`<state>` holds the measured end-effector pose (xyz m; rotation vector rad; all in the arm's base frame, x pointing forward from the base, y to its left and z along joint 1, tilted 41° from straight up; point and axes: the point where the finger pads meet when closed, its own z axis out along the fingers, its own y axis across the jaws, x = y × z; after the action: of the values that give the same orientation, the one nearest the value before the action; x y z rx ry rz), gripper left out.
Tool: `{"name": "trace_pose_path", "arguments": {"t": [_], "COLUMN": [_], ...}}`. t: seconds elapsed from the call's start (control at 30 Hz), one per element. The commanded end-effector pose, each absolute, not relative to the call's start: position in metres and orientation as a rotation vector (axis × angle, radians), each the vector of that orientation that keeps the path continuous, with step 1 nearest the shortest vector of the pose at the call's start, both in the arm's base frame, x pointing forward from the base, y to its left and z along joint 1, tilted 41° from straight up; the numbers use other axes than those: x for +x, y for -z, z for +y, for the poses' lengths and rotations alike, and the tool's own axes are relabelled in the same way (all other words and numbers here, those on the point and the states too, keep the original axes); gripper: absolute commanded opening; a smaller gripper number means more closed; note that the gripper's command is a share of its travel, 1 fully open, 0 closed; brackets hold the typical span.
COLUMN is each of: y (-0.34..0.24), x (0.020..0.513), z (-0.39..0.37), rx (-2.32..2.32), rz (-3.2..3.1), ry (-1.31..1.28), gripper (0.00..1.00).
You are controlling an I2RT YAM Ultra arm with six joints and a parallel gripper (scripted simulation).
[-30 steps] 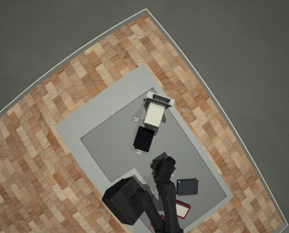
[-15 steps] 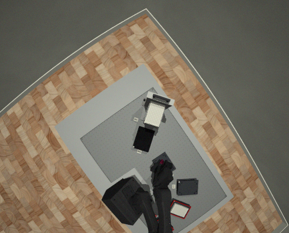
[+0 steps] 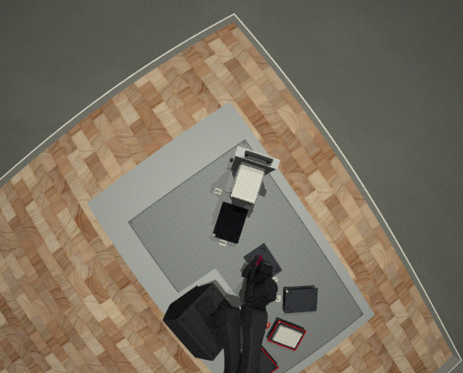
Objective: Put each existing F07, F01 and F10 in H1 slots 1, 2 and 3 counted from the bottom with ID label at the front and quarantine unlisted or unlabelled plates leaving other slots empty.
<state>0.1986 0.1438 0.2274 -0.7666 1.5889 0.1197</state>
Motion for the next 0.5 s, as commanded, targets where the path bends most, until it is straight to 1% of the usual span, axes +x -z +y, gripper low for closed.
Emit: {"name": "trace_pose_path", "arguments": {"t": [0.0,0.47], "y": [-0.239,-0.234], "x": [0.193,0.181], "z": [0.153,0.194], "rx": [-0.820,-0.819], "rz": [1.512,1.515], "ry": [-0.153,-0.155], "gripper": [0.00,0.00]}}
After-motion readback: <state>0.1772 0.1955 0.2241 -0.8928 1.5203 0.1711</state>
